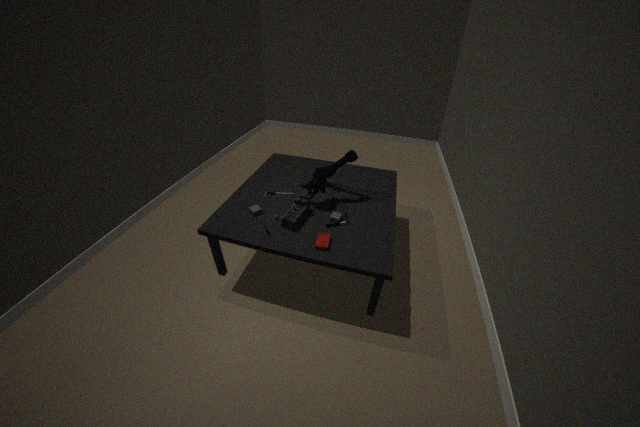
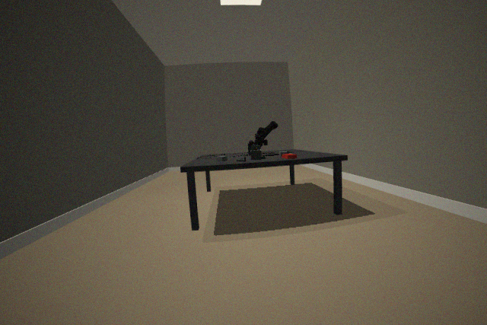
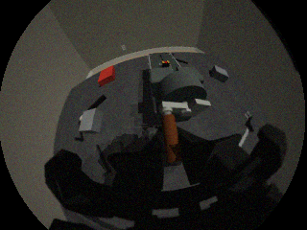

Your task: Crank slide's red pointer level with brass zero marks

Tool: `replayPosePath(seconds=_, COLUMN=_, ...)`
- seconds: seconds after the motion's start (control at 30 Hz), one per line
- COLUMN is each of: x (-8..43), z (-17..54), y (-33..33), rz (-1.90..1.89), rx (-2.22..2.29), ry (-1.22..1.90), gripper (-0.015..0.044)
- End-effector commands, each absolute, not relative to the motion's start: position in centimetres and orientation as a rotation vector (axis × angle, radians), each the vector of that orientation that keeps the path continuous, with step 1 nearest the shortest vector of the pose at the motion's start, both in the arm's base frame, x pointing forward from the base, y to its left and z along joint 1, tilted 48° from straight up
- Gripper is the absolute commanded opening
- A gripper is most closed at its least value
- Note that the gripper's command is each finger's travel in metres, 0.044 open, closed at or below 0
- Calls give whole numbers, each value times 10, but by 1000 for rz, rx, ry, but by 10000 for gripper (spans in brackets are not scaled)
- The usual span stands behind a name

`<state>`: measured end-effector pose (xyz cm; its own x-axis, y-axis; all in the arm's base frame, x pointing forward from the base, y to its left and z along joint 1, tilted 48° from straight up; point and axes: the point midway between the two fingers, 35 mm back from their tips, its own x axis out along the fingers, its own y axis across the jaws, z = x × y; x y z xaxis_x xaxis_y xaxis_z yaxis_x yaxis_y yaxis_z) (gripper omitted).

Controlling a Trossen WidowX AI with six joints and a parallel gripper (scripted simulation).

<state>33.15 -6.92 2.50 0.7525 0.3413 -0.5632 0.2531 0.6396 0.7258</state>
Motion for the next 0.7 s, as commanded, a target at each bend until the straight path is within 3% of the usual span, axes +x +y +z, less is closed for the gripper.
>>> replayPosePath(seconds=0.0, x=330, z=28, y=-75, rz=52, rx=900, ry=734, gripper=0)
replayPosePath(seconds=0.67, x=329, z=28, y=-80, rz=52, rx=899, ry=734, gripper=0)
